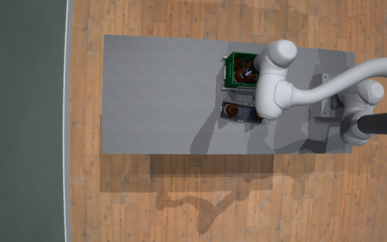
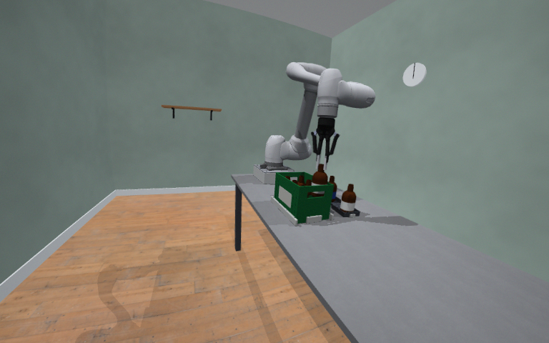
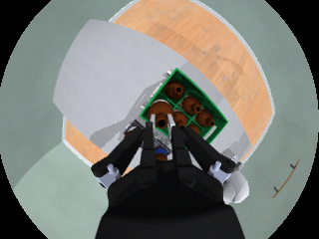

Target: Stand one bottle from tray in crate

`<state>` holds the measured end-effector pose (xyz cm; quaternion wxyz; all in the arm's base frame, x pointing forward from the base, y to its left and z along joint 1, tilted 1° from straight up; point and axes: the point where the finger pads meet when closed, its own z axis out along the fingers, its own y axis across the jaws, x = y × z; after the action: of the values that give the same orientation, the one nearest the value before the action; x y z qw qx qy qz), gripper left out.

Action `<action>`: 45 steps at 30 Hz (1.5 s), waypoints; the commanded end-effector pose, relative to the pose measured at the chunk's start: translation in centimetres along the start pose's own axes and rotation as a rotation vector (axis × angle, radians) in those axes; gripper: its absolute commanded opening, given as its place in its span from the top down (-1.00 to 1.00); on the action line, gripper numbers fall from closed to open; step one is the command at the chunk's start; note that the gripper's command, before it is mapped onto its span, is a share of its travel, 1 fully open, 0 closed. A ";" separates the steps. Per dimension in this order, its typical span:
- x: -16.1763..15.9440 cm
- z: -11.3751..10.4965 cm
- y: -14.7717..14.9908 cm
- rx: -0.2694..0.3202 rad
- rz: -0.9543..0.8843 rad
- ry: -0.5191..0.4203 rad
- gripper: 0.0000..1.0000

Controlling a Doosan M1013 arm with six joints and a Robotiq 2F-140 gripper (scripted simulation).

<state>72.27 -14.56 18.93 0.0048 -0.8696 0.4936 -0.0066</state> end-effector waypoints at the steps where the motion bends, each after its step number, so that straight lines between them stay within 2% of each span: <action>1: 0.0 0.0 0.0 0.000 0.000 0.000 1.00; 23: 0.0 0.3 0.0 0.000 0.000 0.000 1.00; 45: 0.0 2.3 0.0 0.000 0.000 0.000 1.00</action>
<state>72.31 -14.56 16.81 0.0048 -0.8696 0.4936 -0.0066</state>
